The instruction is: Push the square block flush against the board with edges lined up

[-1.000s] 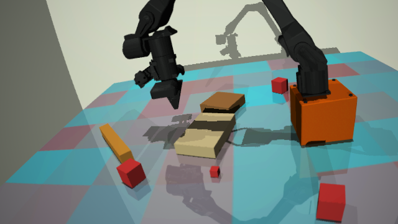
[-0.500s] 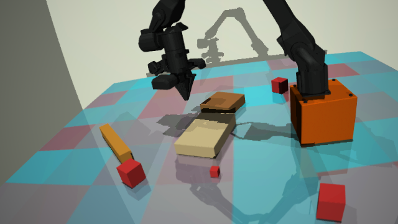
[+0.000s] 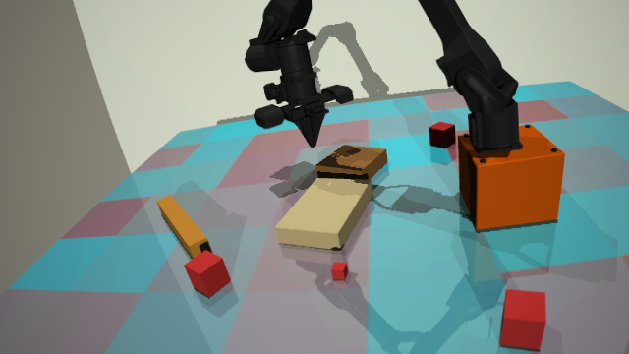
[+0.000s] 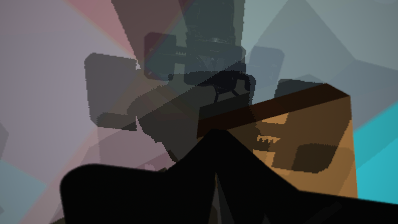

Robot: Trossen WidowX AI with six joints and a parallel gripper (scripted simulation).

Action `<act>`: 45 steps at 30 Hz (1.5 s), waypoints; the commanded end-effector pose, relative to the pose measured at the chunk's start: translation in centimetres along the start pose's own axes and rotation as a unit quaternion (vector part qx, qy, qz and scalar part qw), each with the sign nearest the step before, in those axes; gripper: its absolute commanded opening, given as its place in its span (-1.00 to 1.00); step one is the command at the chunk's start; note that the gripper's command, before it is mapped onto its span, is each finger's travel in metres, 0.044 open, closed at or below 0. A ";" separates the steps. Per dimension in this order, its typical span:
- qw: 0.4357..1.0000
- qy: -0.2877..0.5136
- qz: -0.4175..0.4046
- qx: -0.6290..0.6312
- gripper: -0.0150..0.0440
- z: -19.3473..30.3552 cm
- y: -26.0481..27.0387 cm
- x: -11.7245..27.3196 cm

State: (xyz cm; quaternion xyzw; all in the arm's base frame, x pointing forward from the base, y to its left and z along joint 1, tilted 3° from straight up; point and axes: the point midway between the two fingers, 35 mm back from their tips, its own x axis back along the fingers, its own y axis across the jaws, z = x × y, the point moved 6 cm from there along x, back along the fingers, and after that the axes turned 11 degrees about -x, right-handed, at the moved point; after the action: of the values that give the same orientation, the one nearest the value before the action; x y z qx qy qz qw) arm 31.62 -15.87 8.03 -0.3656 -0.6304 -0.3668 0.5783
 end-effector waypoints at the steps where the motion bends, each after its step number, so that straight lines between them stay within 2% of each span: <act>1: 0.998 -0.002 -0.003 -0.060 -0.49 -0.6 -1.0 0.2; 15: 0.955 -0.003 -0.002 -0.298 -0.49 -2.9 -5.7 0.2; 30: 0.855 -0.005 -0.001 -0.519 -0.49 -4.4 -10.5 0.2; 35: 0.849 -0.005 -0.001 -0.528 -0.49 -4.4 -10.7 -0.1; 39: 0.849 -0.005 -0.001 -0.528 -0.49 -4.5 -10.7 -5.0; 45: 0.849 -0.005 -0.001 -0.528 -0.49 -4.4 -10.6 -5.3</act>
State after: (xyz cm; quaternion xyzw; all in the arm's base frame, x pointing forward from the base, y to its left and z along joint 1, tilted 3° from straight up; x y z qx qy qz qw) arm 24.24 -24.68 2.36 -0.6198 -0.3388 -0.6391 0.3044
